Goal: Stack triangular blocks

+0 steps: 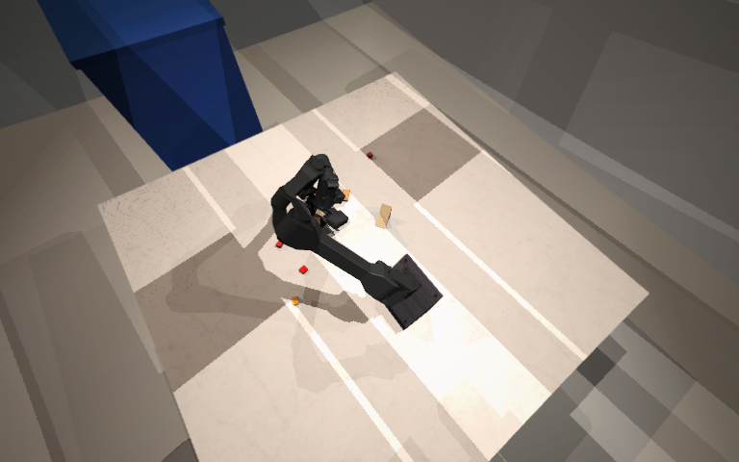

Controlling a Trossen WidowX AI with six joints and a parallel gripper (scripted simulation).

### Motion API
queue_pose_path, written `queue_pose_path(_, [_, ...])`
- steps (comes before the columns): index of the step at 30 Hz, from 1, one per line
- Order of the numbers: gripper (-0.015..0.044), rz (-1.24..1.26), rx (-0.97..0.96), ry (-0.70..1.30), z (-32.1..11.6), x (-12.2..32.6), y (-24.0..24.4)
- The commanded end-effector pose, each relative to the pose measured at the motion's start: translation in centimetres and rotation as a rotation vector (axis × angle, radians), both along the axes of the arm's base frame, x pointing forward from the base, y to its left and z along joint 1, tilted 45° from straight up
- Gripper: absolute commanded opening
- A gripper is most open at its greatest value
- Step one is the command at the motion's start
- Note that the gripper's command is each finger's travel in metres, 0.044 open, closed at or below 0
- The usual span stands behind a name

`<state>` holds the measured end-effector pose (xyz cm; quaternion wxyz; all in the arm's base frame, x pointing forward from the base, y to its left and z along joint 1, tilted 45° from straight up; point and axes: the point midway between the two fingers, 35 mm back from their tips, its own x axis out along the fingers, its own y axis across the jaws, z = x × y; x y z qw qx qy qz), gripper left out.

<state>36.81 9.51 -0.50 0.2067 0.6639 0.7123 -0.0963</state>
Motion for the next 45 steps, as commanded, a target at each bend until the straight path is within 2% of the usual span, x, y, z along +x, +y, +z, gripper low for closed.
queue_pose_path(1, [0.0,-0.008,-0.081,-0.011,0.7,-0.2,0.1])
queue_pose_path(45, [0.0,-0.167,-1.198,-0.121,6.8,-1.4,4.2])
